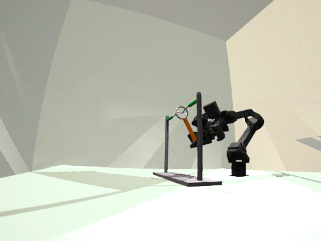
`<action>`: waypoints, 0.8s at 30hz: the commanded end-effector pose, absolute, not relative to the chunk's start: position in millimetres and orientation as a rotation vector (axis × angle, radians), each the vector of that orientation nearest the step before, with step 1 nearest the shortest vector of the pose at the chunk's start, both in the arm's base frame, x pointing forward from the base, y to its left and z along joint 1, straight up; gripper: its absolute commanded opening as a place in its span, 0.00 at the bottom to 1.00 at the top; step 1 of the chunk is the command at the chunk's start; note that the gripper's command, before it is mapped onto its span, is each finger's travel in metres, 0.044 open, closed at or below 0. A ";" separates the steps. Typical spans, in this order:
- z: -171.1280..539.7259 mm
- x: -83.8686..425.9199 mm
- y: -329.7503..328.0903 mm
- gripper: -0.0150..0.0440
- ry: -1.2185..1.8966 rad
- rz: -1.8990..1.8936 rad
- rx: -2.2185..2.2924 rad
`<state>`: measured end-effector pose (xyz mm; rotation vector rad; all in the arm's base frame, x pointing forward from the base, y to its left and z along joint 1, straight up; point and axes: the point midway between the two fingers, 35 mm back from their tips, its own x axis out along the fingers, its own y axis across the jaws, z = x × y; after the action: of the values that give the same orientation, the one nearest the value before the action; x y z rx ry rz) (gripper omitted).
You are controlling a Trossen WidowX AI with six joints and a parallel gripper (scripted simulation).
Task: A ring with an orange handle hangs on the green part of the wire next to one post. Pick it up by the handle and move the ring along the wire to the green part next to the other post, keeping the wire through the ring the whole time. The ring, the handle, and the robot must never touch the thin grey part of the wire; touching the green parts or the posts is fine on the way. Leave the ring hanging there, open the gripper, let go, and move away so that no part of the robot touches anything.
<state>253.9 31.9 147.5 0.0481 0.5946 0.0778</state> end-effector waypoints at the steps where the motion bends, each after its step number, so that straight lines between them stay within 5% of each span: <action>1: 147.0 255.5 47.7 0.00 0.570 0.079 0.147; 24: 157.2 258.5 83.5 0.00 0.539 0.066 0.250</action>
<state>258.1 83.1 156.9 0.2754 0.5395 0.0725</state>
